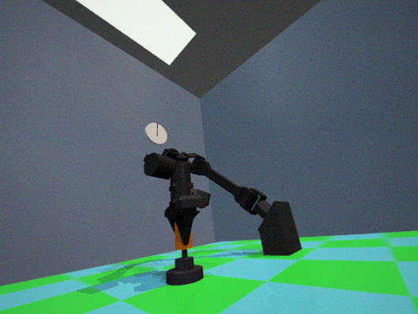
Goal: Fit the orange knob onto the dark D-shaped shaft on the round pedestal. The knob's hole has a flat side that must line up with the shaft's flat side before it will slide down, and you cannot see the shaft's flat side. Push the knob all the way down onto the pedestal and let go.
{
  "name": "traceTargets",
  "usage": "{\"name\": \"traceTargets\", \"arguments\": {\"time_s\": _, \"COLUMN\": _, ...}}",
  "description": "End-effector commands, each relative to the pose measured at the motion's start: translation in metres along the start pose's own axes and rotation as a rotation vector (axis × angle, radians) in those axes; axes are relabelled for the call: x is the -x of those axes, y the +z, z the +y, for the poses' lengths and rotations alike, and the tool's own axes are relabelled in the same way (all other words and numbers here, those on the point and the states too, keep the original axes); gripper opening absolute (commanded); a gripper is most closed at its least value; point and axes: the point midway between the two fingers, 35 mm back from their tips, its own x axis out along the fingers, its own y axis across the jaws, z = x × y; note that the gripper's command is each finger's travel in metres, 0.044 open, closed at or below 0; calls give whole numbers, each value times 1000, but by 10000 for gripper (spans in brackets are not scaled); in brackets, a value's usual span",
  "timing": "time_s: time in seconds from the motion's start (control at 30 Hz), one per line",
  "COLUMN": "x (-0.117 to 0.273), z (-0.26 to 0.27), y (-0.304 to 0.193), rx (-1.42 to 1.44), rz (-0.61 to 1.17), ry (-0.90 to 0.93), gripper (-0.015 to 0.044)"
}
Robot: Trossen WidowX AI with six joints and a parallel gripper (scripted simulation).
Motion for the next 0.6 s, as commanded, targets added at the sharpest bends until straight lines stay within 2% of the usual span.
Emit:
{"name": "traceTargets", "arguments": {"time_s": 0.0, "x": 2, "z": 0, "y": -2, "rx": 99, "rz": 4, "ry": 0, "gripper": 0}}
{"name": "traceTargets", "arguments": {"time_s": 0.1, "x": 1, "z": 0, "y": -3, "rx": 181, "rz": 4, "ry": 0, "gripper": 0}}
{"name": "traceTargets", "arguments": {"time_s": 0.57, "x": -1, "z": 0, "y": 0, "rx": 184, "rz": 4, "ry": 1, "gripper": 0}}
